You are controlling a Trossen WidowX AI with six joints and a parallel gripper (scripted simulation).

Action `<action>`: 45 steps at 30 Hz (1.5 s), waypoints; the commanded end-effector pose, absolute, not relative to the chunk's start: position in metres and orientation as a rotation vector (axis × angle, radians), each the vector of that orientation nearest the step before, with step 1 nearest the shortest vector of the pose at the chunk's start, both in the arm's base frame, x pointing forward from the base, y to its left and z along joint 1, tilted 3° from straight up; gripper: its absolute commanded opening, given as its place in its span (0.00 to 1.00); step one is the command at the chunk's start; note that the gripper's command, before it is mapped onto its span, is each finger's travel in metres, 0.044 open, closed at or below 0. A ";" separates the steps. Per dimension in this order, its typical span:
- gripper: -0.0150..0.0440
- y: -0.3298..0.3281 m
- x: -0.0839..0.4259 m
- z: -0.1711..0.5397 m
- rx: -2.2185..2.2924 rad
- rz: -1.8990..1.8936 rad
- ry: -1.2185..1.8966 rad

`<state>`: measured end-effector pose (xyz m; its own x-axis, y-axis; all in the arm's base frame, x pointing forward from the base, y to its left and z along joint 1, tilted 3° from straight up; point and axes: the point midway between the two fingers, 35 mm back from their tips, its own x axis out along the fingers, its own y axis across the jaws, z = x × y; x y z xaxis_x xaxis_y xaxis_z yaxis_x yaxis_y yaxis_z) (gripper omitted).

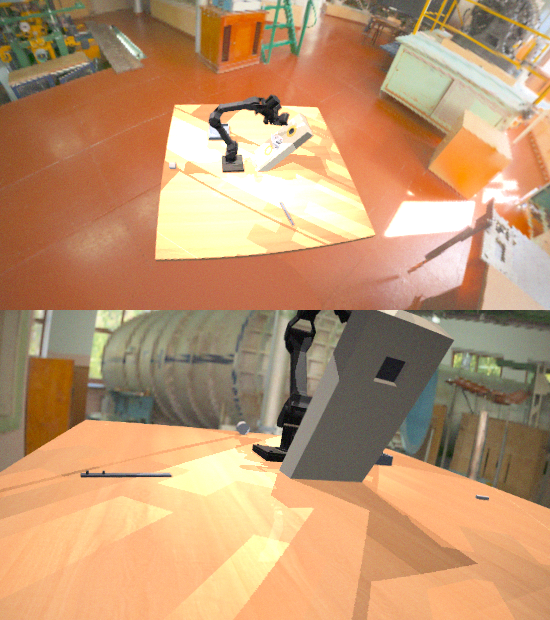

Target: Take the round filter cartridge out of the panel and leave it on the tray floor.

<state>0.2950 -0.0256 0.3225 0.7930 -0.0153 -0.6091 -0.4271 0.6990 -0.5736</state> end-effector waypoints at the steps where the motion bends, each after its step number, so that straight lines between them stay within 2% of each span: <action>1: 0.76 -0.026 0.293 0.361 -0.778 0.241 0.605; 5: 0.94 -0.027 0.291 0.372 -0.778 0.241 0.606; 9: 0.77 -0.026 0.285 0.339 -0.543 0.205 0.735; 16: 0.77 -0.024 0.254 0.259 0.040 -0.012 1.061; 45: 0.77 -0.024 0.269 0.231 0.054 -0.020 1.067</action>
<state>0.2670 -0.0233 0.2380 0.4872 0.0130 -0.8732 0.0373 0.9987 0.0357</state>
